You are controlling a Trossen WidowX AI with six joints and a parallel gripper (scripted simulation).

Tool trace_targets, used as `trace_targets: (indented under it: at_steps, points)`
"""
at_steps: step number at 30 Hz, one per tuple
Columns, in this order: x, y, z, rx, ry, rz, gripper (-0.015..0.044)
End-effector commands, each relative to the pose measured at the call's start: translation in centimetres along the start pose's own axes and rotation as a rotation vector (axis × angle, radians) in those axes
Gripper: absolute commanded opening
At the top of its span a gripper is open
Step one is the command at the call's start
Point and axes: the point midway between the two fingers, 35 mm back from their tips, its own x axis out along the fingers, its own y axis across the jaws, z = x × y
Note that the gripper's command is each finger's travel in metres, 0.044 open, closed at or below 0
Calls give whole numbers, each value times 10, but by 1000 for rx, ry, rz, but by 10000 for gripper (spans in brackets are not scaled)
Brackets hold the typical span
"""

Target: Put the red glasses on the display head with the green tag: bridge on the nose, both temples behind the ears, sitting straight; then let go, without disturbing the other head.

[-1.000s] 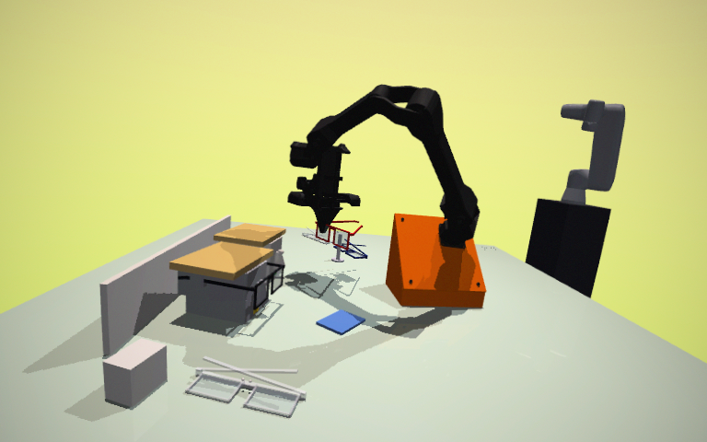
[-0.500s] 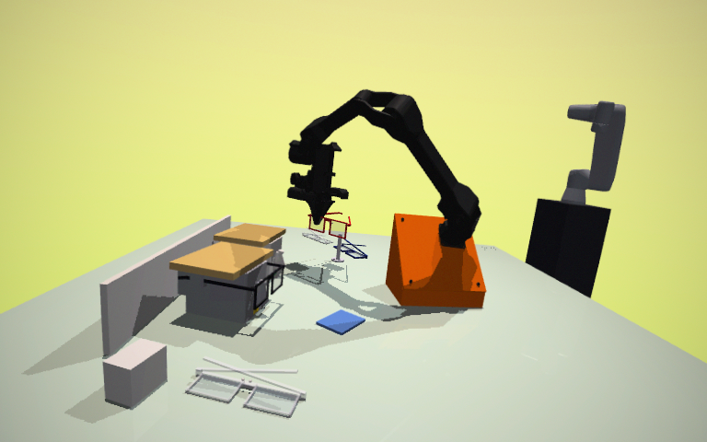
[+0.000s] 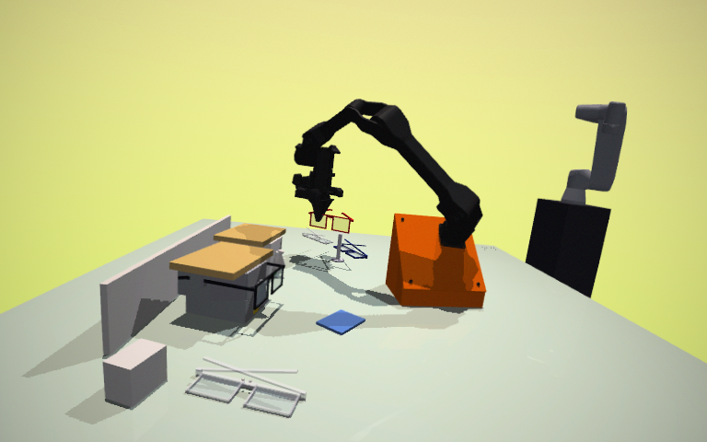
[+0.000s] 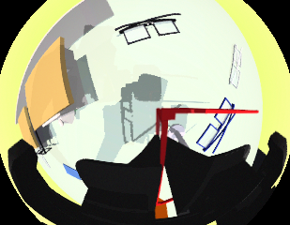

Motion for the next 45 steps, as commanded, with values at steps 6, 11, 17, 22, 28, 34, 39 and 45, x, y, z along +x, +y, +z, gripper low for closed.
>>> trace_targets:
  at_steps: [6,11,17,22,28,34,39,45]
  points:
    - [13,-8,3,-27,6,-4,0]
    - [45,-7,3,-27,6,-3,0]
    - [63,-7,2,-27,7,-1,0]
    - [63,-6,4,-27,7,-1,0]
    - [63,-1,9,-28,7,-1,0]
    - [63,0,10,-28,7,-1,0]
    - [63,2,12,-28,7,-1,0]
    - [63,4,14,-28,7,0,0]
